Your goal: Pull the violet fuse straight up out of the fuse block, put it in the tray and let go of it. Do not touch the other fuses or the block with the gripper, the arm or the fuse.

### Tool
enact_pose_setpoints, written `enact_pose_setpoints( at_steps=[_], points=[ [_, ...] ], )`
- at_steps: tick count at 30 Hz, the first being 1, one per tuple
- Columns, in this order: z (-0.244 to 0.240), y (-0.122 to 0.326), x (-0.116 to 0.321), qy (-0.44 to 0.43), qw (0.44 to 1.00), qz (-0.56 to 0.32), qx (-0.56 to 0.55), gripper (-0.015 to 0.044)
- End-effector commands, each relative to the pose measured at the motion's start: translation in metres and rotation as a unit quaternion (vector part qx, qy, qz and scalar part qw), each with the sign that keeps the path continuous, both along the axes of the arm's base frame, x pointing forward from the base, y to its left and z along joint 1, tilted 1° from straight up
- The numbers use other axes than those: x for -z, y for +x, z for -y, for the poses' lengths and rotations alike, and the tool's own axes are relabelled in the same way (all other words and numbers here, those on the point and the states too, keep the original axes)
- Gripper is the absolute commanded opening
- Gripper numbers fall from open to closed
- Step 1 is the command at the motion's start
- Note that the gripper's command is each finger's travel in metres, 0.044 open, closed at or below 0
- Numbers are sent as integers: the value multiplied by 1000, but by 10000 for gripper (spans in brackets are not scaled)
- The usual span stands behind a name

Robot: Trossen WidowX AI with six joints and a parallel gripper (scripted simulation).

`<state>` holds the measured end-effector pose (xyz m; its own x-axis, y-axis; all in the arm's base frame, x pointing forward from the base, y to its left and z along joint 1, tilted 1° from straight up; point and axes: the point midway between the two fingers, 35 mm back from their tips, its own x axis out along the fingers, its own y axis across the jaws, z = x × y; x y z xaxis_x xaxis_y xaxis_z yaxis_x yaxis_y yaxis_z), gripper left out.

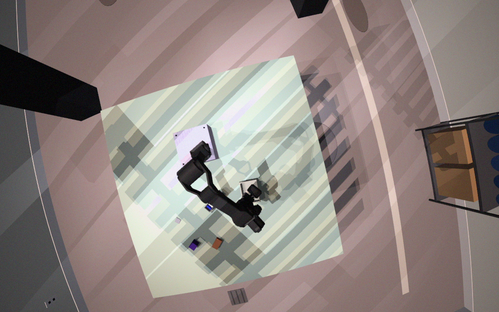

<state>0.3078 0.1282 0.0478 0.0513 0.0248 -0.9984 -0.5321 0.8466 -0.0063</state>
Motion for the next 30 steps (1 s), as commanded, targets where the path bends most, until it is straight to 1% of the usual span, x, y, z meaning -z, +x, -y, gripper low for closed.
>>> enact_pose_setpoints(
  at_steps=[1, 4, 30],
  points=[
    [-20, -5, 4, -4, 1000, -6, 2, 0],
    [-28, -7, 4, -4, 1000, -6, 2, 0],
    [-29, -6, 41, -4, 1000, -6, 2, 0]
  ],
)
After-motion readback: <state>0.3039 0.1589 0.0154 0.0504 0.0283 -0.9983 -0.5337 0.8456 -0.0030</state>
